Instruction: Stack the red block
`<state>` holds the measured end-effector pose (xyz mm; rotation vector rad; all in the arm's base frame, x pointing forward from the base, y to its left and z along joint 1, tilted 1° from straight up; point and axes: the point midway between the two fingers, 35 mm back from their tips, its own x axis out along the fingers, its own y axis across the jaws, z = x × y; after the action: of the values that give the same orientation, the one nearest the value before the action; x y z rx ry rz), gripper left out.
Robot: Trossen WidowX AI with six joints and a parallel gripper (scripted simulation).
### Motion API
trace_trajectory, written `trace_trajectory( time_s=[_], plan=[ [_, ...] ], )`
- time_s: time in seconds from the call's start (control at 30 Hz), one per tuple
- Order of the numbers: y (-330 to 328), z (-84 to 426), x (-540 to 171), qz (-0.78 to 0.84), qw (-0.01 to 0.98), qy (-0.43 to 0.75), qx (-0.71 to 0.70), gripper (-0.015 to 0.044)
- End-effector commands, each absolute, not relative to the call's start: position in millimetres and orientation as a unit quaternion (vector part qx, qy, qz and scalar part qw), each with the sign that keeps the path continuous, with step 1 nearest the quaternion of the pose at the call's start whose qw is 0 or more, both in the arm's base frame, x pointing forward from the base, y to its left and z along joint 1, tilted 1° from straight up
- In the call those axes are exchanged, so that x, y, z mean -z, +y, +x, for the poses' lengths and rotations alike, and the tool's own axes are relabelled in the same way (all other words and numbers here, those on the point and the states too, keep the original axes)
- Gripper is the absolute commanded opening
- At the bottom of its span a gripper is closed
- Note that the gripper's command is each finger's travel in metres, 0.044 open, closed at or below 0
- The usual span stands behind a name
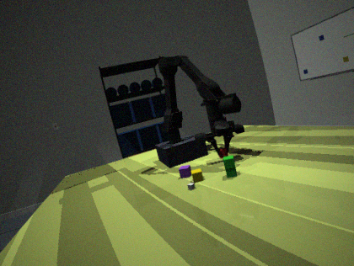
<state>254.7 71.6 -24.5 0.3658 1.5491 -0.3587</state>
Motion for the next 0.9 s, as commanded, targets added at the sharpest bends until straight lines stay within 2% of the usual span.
trace_trajectory(
  time_s=[0.0, 0.47, 0.87],
  plan=[
    [72, 258, 6, 0.166, 0.690, 0.686, 0.159, 0.0000],
    [72, 258, -72, 0.166, 0.691, 0.686, 0.159, 0.0000],
    [69, 268, -77, 0.166, 0.692, 0.684, 0.160, 0.0000]
  ],
)
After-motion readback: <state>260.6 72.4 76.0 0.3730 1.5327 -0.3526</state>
